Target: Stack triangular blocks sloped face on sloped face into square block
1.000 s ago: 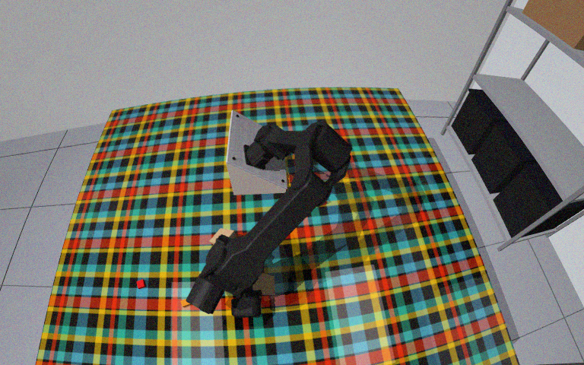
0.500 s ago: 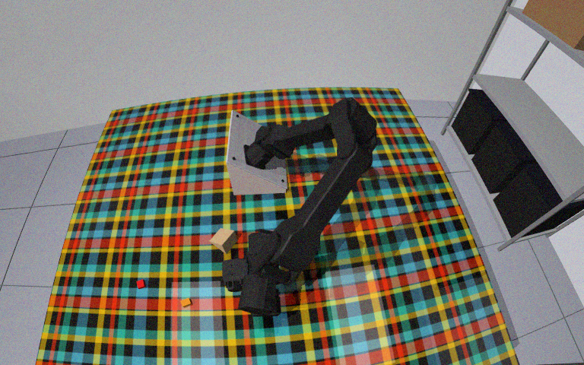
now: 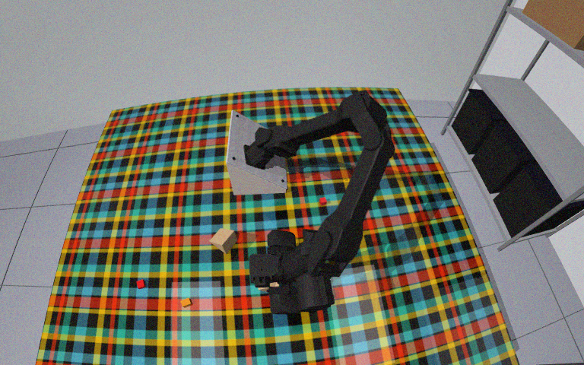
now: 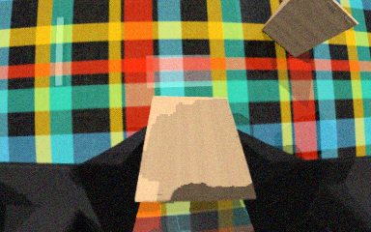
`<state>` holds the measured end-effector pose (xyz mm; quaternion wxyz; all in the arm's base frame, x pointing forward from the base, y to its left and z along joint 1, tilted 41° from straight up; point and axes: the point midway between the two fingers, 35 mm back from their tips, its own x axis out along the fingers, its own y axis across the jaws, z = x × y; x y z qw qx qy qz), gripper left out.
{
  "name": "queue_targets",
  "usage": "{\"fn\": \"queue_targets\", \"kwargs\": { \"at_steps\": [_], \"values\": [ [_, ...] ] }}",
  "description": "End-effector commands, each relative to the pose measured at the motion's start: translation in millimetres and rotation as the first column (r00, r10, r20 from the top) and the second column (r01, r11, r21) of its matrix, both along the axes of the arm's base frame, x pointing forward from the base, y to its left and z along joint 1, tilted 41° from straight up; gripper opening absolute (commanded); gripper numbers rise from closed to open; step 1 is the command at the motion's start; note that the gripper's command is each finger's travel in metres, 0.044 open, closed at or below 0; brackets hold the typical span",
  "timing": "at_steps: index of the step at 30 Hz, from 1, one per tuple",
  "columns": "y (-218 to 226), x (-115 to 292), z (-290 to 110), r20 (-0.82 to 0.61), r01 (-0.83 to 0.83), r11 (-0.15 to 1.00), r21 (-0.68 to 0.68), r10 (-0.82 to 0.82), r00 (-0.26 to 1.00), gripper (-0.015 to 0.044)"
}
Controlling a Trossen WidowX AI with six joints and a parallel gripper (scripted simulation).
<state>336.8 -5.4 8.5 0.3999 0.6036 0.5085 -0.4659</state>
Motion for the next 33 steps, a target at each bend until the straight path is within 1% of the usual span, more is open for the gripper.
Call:
{"fn": "queue_targets", "kwargs": {
  "at_steps": [1,7,14,15,30,31,33],
  "values": [
    [3.8,2.6,6.2,-0.007,0.004,0.996,-0.090,-0.005,1.000,0.0000],
    [12.9,3.9,12.2,-0.032,0.003,0.971,-0.240,-0.011,0.999,0.0000],
    [24.4,5.6,17.2,-0.060,-0.004,0.913,-0.407,-0.022,0.998,0.0000],
    [21.5,2.6,13.8,-0.060,-0.007,0.938,-0.347,-0.015,0.998,0.0026],
    [21.5,2.6,13.8,-0.060,-0.007,0.938,-0.347,-0.015,0.998,0.0420],
    [21.5,2.6,13.8,-0.060,-0.007,0.938,-0.347,-0.015,0.998,0.0440],
    [21.5,2.6,13.8,-0.060,-0.007,0.938,-0.347,-0.015,0.998,0.0440]
  ]
}}
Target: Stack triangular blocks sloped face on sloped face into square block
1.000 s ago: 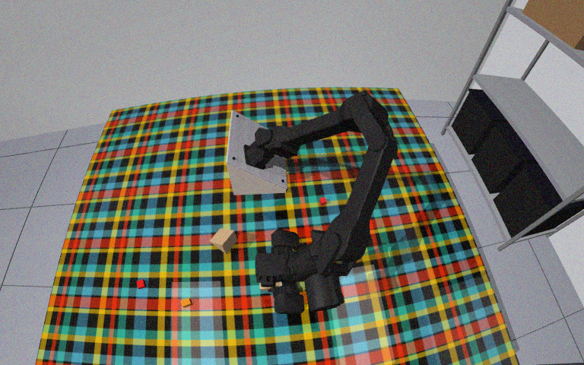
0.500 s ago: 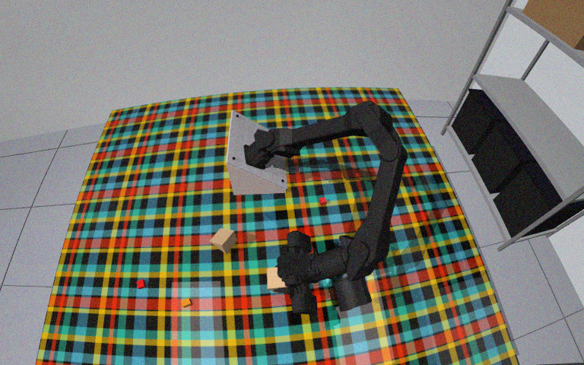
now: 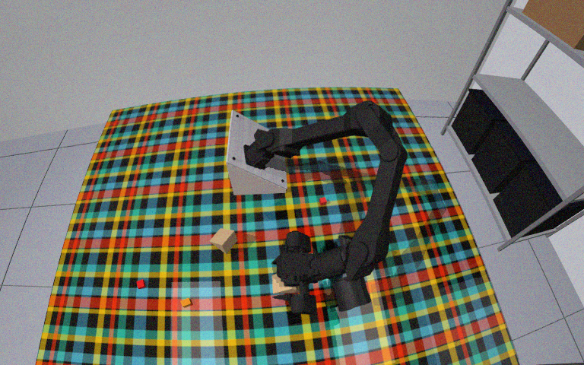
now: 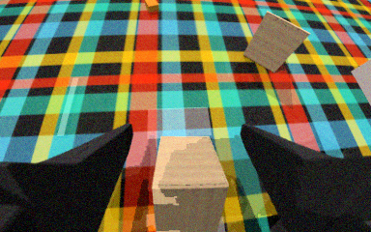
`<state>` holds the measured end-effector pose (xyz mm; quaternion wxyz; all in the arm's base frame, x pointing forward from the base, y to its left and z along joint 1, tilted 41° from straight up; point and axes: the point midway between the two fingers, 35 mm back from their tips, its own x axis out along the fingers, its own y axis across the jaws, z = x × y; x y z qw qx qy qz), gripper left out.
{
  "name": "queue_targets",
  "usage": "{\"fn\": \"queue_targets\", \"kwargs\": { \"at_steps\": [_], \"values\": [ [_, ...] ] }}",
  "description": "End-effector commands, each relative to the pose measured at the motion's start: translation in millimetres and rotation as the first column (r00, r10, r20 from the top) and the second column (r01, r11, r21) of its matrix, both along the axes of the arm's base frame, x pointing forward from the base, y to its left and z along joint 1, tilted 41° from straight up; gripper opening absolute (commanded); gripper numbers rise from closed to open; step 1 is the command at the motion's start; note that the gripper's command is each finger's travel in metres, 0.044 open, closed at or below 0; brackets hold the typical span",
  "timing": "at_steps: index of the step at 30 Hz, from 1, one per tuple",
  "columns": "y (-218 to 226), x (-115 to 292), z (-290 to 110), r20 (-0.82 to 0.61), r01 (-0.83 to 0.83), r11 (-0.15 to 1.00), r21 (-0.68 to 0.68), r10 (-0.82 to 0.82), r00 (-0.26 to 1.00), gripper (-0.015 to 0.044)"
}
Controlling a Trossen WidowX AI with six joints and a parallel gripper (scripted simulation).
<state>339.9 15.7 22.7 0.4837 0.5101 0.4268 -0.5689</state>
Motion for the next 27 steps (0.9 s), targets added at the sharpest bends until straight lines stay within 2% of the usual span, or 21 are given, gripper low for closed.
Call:
{"fn": "queue_targets", "kwargs": {
  "at_steps": [1,7,13,18,20,22,24,27],
  "values": [
    [0.4,-0.5,-0.3,-0.001,-0.004,1.000,0.004,0.004,1.000,0.0440],
    [-6.6,-0.3,7.7,-0.001,-0.003,1.000,0.004,0.003,1.000,0.0440],
    [-63.0,-11.9,73.3,-0.001,0.000,1.000,-0.005,0.000,1.000,0.0440],
    [-65.2,-10.8,71.9,0.007,0.013,1.000,0.010,-0.013,1.000,0.0440],
    [-63.7,-18.5,54.2,-0.077,-0.027,0.989,0.148,0.039,0.996,0.0440],
    [-60.1,-28.9,33.8,-0.147,-0.049,0.927,0.371,0.111,0.983,0.0440],
    [-56.8,-35.6,20.4,-0.152,-0.039,0.812,0.582,0.156,0.976,0.0440],
    [-57.0,-36.1,10.3,-0.069,-0.015,0.564,0.826,0.128,0.989,0.0440]
  ]
}}
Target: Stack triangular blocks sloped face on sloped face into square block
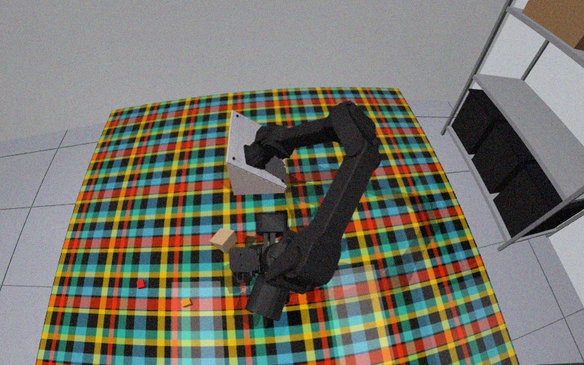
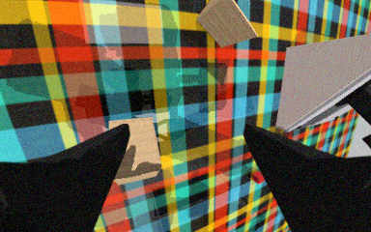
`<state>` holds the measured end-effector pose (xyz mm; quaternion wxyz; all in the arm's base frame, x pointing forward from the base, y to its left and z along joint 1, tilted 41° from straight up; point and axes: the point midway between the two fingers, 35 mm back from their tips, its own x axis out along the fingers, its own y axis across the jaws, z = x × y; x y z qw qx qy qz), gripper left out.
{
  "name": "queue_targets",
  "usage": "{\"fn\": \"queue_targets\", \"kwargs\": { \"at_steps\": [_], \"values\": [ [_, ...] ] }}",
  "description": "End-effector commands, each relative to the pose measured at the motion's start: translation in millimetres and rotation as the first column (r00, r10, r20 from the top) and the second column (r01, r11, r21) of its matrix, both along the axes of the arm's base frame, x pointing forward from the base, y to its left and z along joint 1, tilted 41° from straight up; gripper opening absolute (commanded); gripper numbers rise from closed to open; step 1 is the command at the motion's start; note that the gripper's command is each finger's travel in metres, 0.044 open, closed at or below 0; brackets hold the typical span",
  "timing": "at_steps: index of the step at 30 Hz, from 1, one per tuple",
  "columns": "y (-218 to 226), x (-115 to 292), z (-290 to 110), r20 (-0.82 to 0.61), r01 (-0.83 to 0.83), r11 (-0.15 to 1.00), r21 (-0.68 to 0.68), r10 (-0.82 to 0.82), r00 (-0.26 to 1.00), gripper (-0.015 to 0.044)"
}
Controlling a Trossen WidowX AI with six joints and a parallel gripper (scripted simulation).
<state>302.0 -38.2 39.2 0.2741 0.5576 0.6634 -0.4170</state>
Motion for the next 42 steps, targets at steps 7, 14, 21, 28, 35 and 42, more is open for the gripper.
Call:
{"fn": "queue_targets", "kwargs": {
  "at_steps": [7,14,21,28,35,42],
  "values": [
    [-30.4,20.6,-13.3,0.107,0.224,0.704,0.674,-0.393,0.913,0.0440],
    [-30.4,20.6,-13.3,0.107,0.224,0.704,0.674,-0.393,0.913,0.0440],
    [15.9,34.8,-30.7,0.142,0.195,0.711,0.675,-0.385,0.912,0.0440],
    [64.1,40.0,-40.0,0.170,0.149,0.696,0.703,-0.368,0.914,0.0440],
    [65.4,39.0,-39.2,0.170,0.149,0.695,0.703,-0.368,0.914,0.0440],
    [64.5,40.1,-39.5,0.178,0.142,0.701,0.699,-0.363,0.915,0.0335]
  ]
}}
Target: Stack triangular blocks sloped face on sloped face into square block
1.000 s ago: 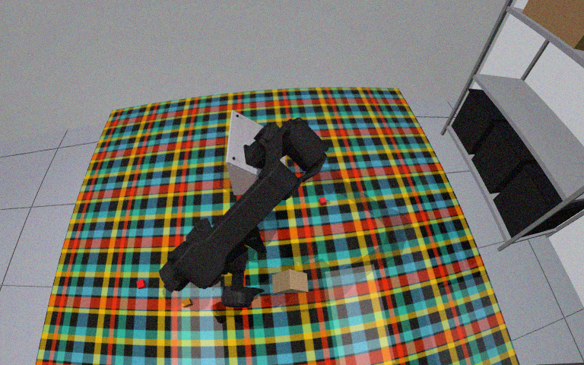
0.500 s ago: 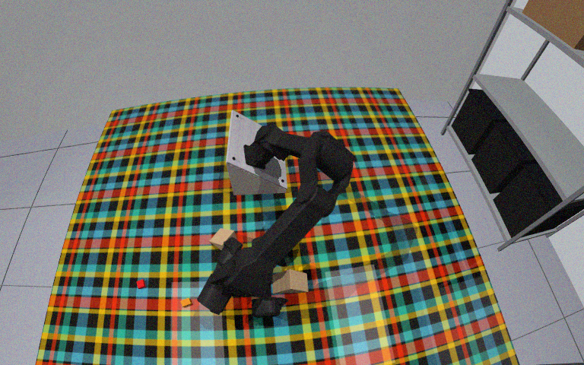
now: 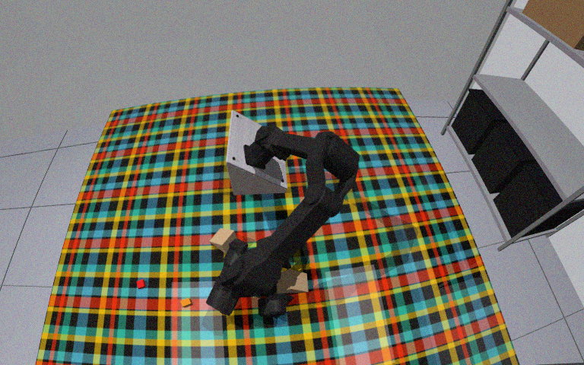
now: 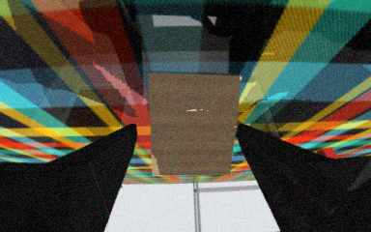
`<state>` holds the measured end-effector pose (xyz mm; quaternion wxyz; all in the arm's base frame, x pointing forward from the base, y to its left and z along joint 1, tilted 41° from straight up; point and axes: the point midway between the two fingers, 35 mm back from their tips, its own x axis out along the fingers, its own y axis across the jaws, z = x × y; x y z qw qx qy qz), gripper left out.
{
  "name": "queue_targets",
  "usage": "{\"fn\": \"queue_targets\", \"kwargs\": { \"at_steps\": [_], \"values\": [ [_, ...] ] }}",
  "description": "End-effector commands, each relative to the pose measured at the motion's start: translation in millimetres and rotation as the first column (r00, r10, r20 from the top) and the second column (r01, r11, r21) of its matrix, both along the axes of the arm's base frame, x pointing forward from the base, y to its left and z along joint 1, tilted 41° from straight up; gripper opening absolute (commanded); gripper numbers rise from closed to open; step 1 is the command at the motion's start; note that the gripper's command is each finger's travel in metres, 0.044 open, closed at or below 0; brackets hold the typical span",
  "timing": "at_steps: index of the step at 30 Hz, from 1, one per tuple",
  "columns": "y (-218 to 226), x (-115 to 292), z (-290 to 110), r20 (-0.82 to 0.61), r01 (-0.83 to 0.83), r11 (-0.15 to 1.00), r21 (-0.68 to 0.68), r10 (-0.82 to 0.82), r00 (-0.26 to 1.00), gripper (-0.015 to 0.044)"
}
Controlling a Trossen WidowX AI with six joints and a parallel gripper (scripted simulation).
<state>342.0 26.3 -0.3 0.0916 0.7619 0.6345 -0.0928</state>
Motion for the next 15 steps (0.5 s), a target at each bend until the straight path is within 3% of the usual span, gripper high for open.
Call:
{"fn": "queue_targets", "kwargs": {
  "at_steps": [1,3,12,15],
  "values": [
    [0.0,0.1,0.0,0.000,0.000,1.000,0.000,0.000,1.000,0.0309],
    [0.0,0.1,0.0,0.000,0.000,1.000,0.000,0.000,1.000,0.0256],
    [0.0,0.1,0.0,0.000,0.000,1.000,0.000,0.000,1.000,0.0196],
    [0.0,0.1,0.0,0.000,0.000,1.000,0.000,0.000,1.000,0.0117]
  ]
}}
